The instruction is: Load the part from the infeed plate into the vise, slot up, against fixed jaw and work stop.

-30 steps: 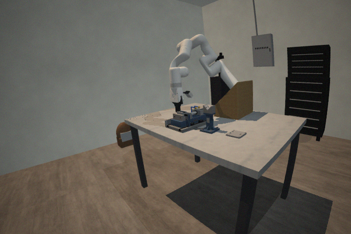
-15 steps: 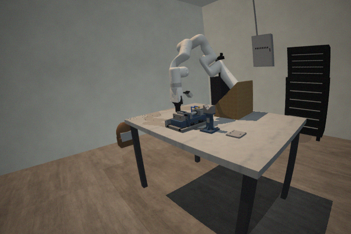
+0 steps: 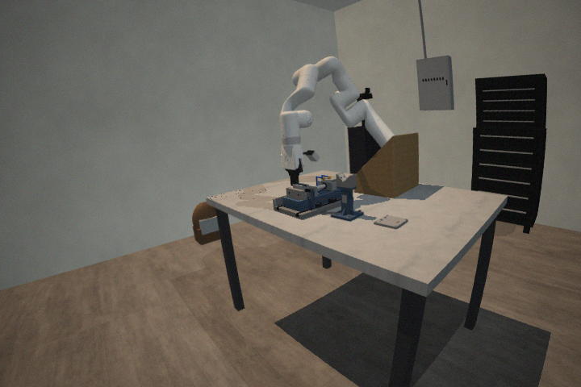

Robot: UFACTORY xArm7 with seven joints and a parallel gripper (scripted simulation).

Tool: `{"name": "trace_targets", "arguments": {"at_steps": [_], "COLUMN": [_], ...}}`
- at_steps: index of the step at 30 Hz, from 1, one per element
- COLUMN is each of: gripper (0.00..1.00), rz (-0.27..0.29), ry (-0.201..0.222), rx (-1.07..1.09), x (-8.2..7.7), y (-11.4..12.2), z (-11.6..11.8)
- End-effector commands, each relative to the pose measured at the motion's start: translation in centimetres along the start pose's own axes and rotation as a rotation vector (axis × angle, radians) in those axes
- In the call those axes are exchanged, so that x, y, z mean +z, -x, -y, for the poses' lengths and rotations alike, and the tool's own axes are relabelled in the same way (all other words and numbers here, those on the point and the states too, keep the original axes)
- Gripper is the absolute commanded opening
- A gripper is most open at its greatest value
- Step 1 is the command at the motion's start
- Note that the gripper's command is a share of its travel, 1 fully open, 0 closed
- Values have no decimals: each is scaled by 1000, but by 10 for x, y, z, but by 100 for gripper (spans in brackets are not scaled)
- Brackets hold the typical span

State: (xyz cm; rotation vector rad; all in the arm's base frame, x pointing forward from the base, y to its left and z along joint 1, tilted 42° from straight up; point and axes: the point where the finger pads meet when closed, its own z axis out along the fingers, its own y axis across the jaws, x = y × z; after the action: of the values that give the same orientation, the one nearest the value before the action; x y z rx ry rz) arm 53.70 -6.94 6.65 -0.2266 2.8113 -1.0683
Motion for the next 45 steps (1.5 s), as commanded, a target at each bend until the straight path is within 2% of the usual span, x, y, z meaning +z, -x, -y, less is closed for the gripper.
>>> {"name": "trace_targets", "arguments": {"at_steps": [1,27,45], "gripper": [0,0,0], "rz": [5,5,5], "ry": [4,4,4], "rx": [-5,-5,-5], "x": [-2,-2,-2], "y": [1,1,2], "z": [-4,1,26]}}
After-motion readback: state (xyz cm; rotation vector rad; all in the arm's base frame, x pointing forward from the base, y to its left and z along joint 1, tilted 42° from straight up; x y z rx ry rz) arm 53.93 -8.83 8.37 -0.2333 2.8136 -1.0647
